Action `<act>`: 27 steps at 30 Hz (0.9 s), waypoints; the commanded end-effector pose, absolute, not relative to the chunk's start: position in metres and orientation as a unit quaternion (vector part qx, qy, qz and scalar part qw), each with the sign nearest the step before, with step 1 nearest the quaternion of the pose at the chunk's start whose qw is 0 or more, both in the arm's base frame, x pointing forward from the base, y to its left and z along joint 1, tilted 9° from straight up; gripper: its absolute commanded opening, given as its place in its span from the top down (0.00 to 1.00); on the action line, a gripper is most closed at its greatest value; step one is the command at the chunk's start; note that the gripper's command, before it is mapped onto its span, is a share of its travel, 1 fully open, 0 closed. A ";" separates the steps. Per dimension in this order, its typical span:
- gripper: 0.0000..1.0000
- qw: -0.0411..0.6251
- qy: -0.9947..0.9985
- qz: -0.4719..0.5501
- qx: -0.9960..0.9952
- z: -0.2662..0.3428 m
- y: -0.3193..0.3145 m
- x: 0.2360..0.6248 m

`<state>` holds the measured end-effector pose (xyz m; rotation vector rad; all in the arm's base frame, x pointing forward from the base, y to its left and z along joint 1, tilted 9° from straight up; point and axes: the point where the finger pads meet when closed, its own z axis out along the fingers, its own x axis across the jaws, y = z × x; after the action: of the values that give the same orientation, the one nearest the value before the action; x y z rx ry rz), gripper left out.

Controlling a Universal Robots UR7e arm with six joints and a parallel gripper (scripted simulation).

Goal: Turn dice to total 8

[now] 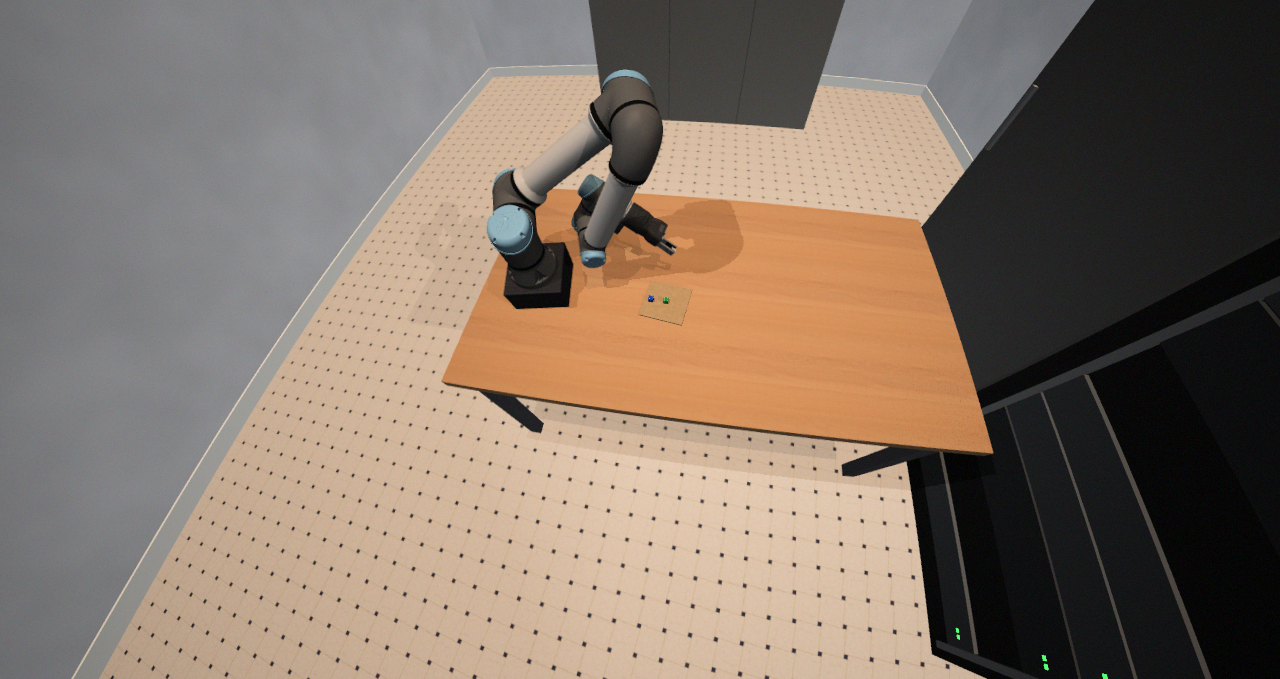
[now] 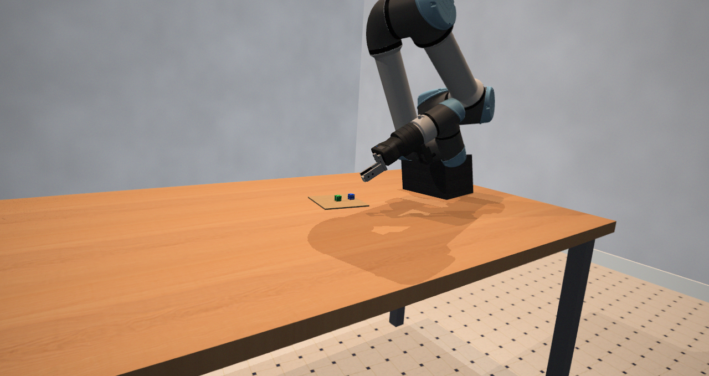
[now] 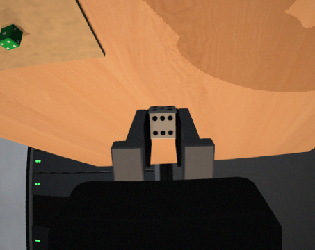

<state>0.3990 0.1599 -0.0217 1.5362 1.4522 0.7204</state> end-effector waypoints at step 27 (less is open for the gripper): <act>0.66 0.451 0.578 0.304 0.608 -0.039 0.157 0.399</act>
<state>0.3984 0.1583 -0.0296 1.5042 1.4299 0.7498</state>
